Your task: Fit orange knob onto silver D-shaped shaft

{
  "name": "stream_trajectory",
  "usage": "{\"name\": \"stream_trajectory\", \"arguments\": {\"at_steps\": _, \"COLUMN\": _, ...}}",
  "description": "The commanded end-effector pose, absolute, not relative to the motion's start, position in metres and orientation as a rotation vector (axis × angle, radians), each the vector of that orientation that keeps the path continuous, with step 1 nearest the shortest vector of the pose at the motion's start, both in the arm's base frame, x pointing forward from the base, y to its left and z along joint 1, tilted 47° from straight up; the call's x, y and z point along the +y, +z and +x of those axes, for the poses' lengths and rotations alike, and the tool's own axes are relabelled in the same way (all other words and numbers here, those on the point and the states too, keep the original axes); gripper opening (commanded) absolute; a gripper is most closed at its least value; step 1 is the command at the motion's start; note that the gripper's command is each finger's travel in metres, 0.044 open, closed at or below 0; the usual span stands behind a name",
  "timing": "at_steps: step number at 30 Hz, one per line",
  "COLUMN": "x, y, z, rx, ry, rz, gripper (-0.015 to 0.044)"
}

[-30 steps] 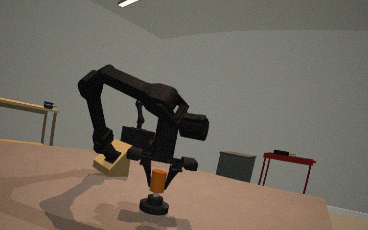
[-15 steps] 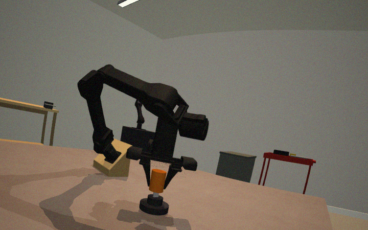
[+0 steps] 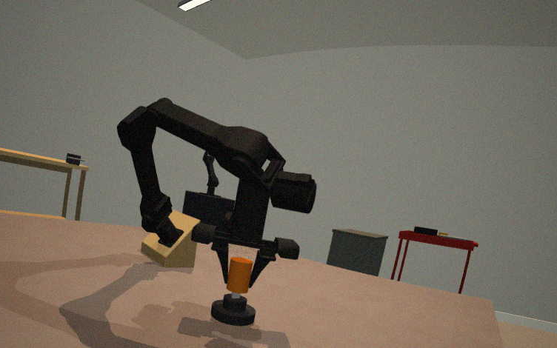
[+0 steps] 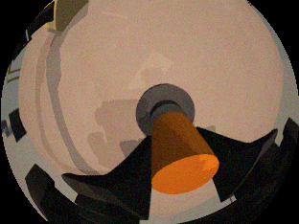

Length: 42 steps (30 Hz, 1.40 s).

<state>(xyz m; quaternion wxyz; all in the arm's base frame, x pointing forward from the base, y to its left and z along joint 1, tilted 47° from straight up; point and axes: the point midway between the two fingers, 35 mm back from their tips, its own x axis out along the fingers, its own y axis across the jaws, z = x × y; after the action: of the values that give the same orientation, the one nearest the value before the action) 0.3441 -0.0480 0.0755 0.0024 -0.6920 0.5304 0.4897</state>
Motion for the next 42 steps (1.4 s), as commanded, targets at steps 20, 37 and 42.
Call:
{"name": "stream_trajectory", "arguments": {"at_steps": 20, "x": -0.0456, "y": 0.0777, "z": 0.3426, "rx": 1.565, "ry": 1.785, "rz": -2.269, "gripper": 0.0000}}
{"name": "stream_trajectory", "arguments": {"at_steps": 37, "x": -0.0472, "y": 0.0742, "z": 0.3435, "rx": 1.565, "ry": 1.785, "rz": -2.269, "gripper": 0.0000}}
{"name": "stream_trajectory", "arguments": {"at_steps": 42, "x": -0.0470, "y": 0.0740, "z": 0.3430, "rx": 1.565, "ry": 1.785, "rz": -2.269, "gripper": 0.0000}}
